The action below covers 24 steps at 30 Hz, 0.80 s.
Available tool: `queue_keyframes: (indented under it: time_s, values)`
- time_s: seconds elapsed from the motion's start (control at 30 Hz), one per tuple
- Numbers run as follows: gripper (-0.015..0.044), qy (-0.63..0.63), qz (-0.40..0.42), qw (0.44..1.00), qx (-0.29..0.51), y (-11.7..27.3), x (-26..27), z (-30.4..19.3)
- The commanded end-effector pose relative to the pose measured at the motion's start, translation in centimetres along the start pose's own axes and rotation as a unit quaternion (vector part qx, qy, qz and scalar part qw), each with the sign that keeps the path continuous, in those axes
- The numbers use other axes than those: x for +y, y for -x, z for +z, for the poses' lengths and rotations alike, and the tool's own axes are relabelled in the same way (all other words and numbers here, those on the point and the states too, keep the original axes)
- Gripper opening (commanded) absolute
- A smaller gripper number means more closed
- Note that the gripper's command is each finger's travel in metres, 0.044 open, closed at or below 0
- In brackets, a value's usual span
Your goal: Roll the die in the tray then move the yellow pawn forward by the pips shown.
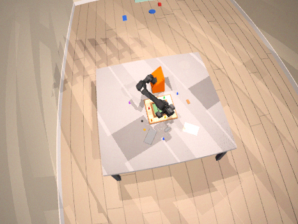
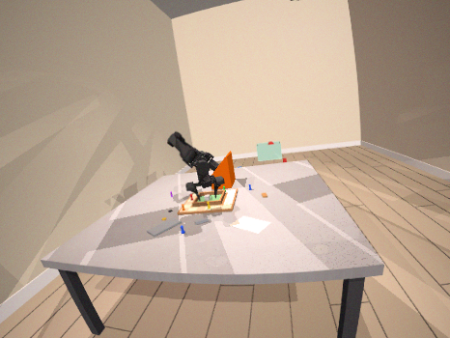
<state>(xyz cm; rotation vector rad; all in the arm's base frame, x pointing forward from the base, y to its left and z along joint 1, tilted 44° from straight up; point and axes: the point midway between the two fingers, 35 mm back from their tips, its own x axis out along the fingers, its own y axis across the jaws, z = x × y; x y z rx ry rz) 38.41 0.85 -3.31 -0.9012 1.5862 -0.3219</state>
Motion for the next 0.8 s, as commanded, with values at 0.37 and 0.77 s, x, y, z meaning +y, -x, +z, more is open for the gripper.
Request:
queue_keyframes:
  time_s: [0.37, 0.77]
  values:
    - [0.0440, -0.110, 0.012, 0.994, -0.006, 8.5, 3.8, -12.2]
    - [0.0440, -0.112, 0.011, 0.994, -0.011, 8.8, 4.0, -12.5]
